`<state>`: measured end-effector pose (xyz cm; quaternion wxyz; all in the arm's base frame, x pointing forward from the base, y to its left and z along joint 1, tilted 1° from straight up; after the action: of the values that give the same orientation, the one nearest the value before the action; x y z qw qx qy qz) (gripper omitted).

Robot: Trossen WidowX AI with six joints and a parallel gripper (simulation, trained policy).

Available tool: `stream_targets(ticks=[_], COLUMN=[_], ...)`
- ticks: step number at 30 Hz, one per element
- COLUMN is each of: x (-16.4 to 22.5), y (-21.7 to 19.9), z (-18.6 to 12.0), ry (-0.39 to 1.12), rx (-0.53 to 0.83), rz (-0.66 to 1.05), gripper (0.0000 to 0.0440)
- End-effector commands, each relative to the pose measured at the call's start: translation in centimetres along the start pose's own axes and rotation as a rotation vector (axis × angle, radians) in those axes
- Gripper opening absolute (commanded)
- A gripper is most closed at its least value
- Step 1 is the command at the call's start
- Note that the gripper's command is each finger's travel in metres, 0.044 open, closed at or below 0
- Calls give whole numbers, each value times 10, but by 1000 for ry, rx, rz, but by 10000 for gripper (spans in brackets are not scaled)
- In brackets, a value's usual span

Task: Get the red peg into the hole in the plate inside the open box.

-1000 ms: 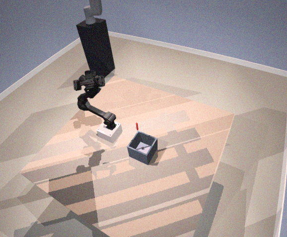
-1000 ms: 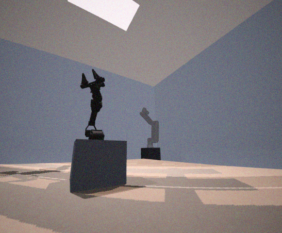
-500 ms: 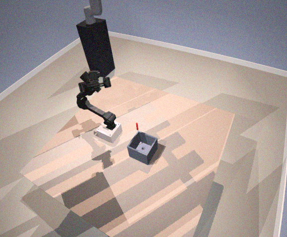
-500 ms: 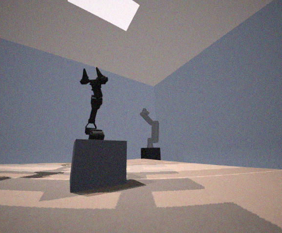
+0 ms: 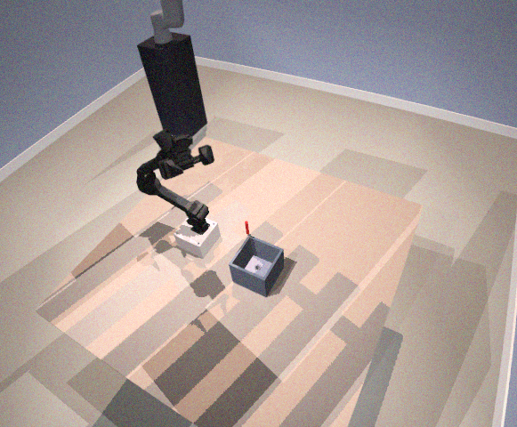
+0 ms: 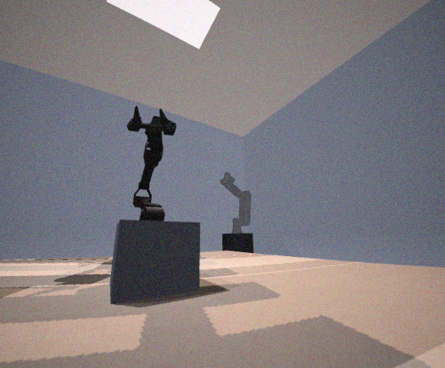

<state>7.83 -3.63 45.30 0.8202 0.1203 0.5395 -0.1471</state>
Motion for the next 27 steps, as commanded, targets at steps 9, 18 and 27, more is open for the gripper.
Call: stream_targets(ticks=[9,18,27], x=[39,72,101], y=[26,39,50], z=[16,18,16], ry=[275,492,707], rx=[-127,-148,-136], rz=[143,244,352], gripper=[440,440,440])
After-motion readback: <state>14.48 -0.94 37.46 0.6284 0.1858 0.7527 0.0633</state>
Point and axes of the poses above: the point midway between the two fingers, 35 mm back from their tips, its own z axis out along the fingers, its own y axis across the jaws, x = y × z, the point moved 5 cm from there along -z, back along the fingers, and after that the axes turned 10 degrees about z, right-handed, at the moved point
